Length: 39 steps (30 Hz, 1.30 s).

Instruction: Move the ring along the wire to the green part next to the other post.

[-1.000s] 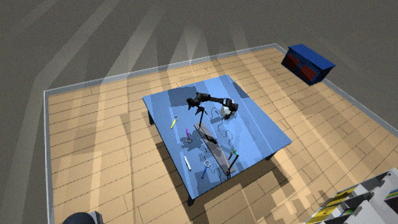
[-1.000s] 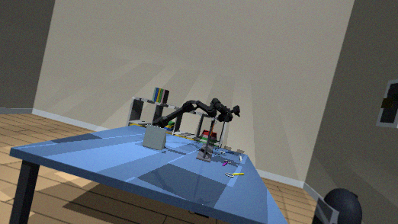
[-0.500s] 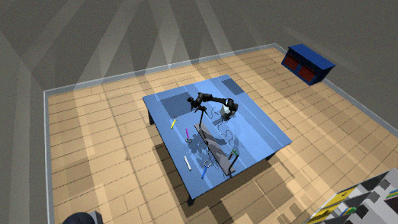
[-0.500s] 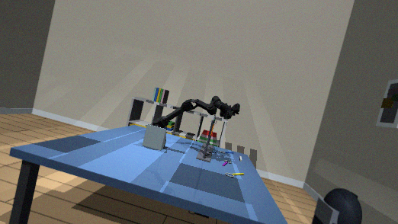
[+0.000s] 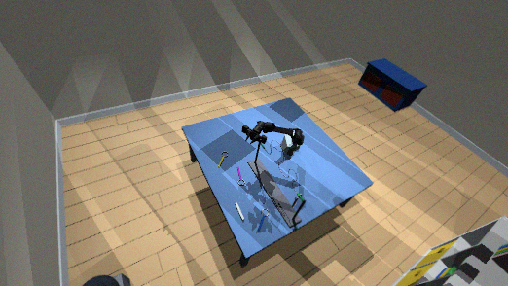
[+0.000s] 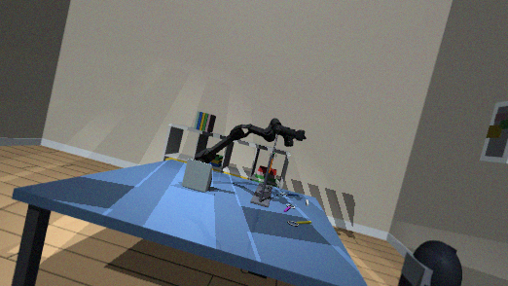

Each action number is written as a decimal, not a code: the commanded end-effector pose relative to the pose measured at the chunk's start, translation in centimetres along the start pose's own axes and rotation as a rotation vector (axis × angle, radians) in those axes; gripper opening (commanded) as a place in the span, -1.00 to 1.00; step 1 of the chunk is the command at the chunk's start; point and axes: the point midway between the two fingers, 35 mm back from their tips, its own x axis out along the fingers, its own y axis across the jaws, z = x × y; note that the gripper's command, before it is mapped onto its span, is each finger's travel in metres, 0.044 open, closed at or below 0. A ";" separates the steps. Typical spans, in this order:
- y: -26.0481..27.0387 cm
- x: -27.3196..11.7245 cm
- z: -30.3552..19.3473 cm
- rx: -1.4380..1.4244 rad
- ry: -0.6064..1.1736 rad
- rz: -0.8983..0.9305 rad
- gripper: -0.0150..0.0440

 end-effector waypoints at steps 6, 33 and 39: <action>-0.5 -0.2 -2.0 0.203 0.068 0.057 0.05; -3.9 -1.8 -8.8 0.976 0.386 0.140 0.05; -5.0 -2.5 -10.1 1.173 0.485 0.128 0.05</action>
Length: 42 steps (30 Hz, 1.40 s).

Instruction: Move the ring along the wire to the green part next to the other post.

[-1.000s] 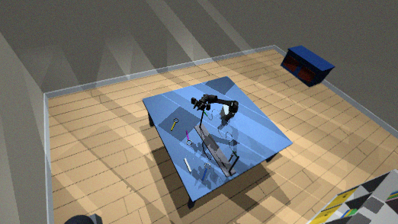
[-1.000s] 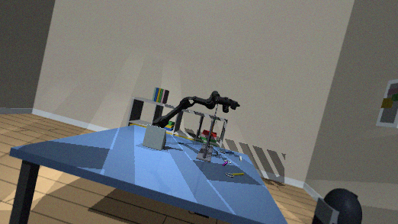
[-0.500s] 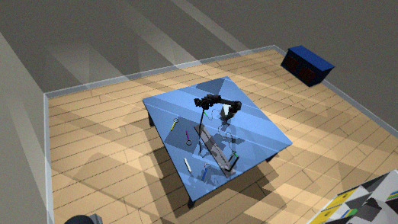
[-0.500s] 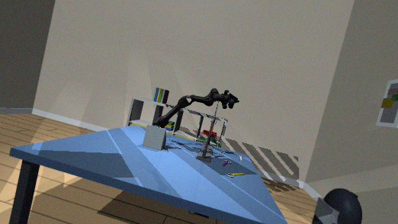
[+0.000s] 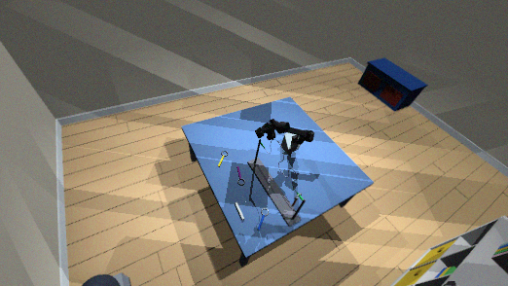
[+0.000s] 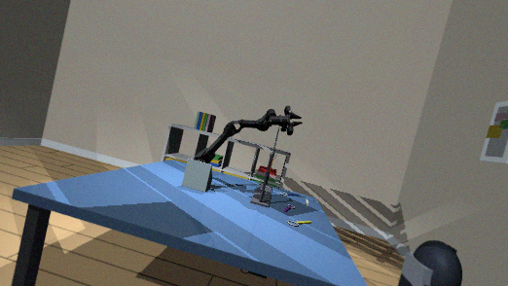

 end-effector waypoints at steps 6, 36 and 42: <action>-2.1 -1.2 -0.1 0.292 0.114 -0.031 0.05; -8.1 -7.6 2.5 1.279 0.376 -0.348 0.05; -6.7 -7.3 9.3 1.494 0.296 -0.285 0.05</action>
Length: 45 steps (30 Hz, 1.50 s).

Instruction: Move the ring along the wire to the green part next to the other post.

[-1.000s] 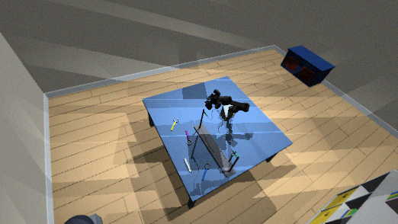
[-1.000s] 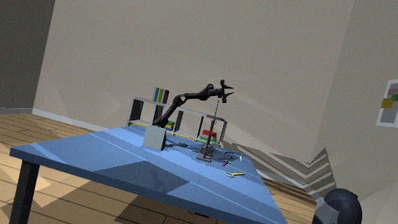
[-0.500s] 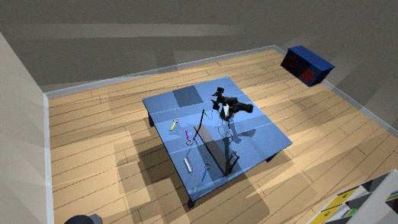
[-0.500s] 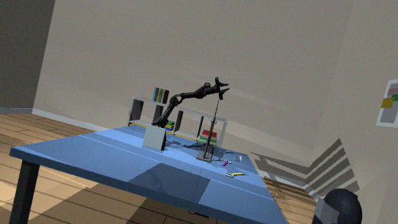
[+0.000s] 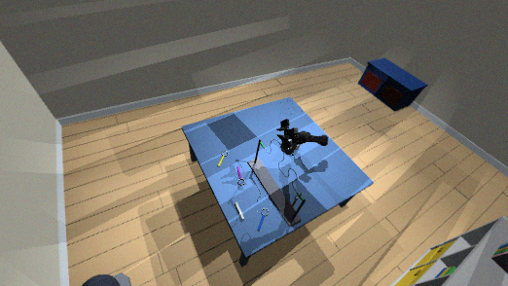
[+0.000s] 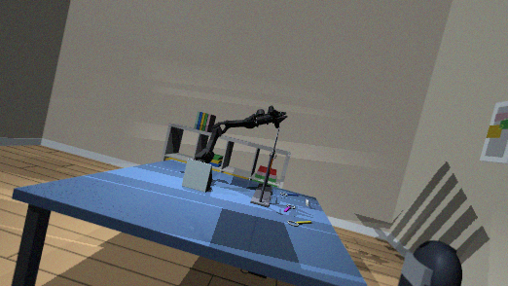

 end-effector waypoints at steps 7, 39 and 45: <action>8.9 -5.0 -0.8 0.319 0.066 0.153 0.05; 24.4 -16.1 -5.9 1.078 0.346 0.153 0.05; 28.9 -18.4 -7.7 1.022 0.381 0.162 0.05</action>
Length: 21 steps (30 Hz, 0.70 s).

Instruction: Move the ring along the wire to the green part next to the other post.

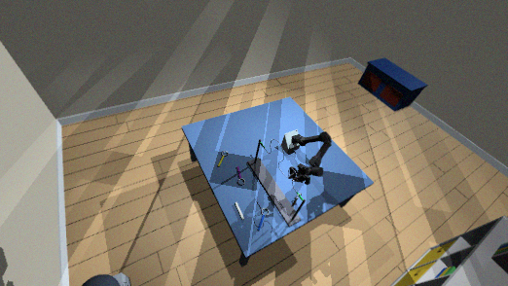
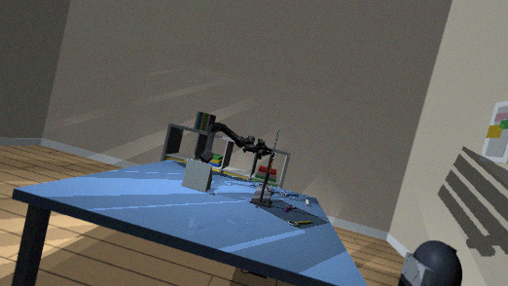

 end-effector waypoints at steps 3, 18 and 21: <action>0.7 -0.4 -4.5 -0.076 0.013 -0.007 0.05; 1.1 -6.3 -19.3 -0.375 0.061 -0.028 0.05; 1.0 -8.7 -22.4 -0.444 0.071 -0.028 0.05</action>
